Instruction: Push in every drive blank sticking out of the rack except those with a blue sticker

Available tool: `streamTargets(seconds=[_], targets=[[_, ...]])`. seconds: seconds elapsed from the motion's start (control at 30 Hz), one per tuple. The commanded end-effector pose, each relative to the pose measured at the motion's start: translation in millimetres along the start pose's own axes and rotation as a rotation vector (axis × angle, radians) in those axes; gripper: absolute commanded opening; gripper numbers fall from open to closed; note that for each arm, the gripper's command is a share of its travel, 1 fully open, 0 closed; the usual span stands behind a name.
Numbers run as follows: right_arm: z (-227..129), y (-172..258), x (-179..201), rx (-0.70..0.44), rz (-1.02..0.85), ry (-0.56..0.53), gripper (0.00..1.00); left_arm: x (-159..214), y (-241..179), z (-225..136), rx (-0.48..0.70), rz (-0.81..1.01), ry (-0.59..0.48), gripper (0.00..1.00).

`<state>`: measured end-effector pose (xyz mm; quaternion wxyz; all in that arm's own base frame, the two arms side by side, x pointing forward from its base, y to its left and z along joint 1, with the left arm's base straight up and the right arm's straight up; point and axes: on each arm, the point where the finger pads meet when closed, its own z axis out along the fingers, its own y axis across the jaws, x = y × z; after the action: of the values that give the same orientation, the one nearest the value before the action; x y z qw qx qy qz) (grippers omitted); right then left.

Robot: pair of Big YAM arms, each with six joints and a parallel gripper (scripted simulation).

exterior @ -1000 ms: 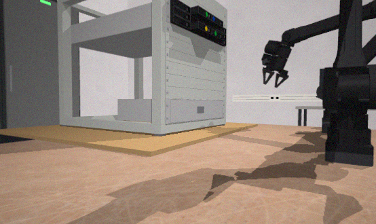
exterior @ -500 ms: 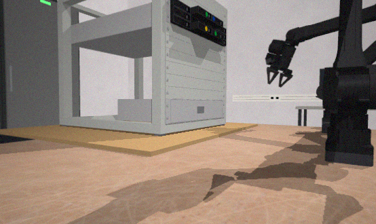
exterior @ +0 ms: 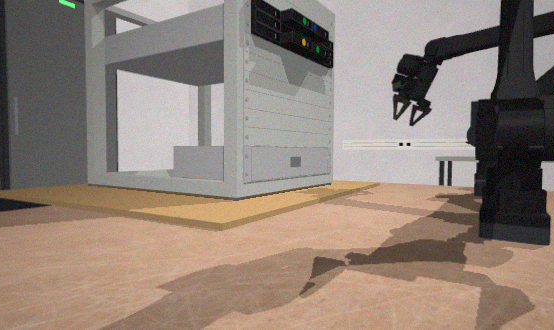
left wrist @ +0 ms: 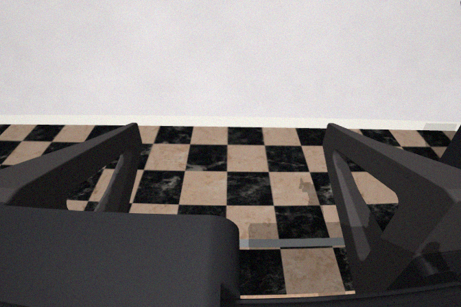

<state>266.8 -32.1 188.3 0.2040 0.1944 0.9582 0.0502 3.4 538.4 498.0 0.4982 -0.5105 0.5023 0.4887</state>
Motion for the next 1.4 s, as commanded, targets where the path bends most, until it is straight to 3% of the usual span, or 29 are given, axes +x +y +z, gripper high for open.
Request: streamTargets(seconds=[0.0,0.13,0.17,0.3,0.57,0.73,0.9,1.37], targets=[[-16,19,-11,-0.047,0.059,-0.070,1.00,-3,5,6,-0.006,0.018,-0.026,1.00],[-15,26,-2,-0.065,0.086,-0.071,1.00,-3,5,6,-0.006,0.018,-0.026,1.00],[-33,37,-17,-0.094,0.097,-0.119,1.00,-3,5,6,-0.006,0.018,-0.026,1.00],[-29,56,3,-0.145,0.163,-0.121,1.00,-3,5,6,-0.006,0.018,-0.026,1.00],[-66,113,5,-0.301,0.302,-0.226,1.00,-3,5,6,-0.006,0.018,-0.026,1.00],[-67,133,12,-0.338,0.356,-0.239,1.00,-3,5,6,-0.006,0.018,-0.026,1.00],[-109,178,6,-0.476,0.461,-0.317,1.00,-3,5,6,-0.006,0.018,-0.026,1.00],[-163,291,33,-0.759,0.772,-0.472,1.00,-3,5,6,-0.006,0.018,-0.026,1.00]])
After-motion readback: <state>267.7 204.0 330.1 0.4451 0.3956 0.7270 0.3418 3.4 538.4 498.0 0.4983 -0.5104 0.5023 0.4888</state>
